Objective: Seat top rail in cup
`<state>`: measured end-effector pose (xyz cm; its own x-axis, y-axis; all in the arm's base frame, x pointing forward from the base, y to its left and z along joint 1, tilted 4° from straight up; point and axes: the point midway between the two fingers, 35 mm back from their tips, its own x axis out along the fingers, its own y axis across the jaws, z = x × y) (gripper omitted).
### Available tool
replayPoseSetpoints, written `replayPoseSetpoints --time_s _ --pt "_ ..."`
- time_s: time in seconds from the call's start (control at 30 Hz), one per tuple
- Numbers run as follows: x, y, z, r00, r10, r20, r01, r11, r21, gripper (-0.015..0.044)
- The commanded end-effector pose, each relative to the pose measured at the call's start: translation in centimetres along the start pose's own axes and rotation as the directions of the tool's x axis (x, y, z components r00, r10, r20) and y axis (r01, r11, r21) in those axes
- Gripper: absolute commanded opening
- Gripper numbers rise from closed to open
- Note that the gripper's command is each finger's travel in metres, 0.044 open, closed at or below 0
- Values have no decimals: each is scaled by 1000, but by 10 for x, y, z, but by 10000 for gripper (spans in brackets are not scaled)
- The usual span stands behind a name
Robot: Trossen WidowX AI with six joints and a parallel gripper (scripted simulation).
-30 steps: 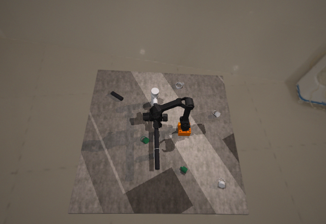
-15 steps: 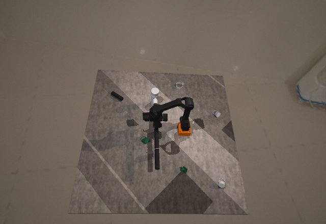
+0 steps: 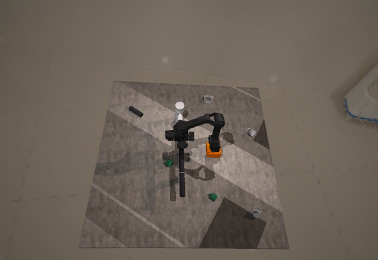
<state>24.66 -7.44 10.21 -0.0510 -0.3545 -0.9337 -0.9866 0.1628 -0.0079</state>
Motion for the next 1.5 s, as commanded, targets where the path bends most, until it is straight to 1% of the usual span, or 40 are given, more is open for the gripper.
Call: replayPoseSetpoints --time_s 0.0,0.23,0.27,0.43,1.47 --pt "-4 -4 -8 1000 -11 -26 11 1000 1 0" --pt "-5 -5 -8 1000 -11 -26 11 1000 1 0" --pt "0 0 0 1000 4 1 -4 1000 -2 0" --pt "0 0 0 1000 4 1 -4 1000 -2 0" --pt "-7 -8 -17 1000 3 0 -3 1000 -1 0"
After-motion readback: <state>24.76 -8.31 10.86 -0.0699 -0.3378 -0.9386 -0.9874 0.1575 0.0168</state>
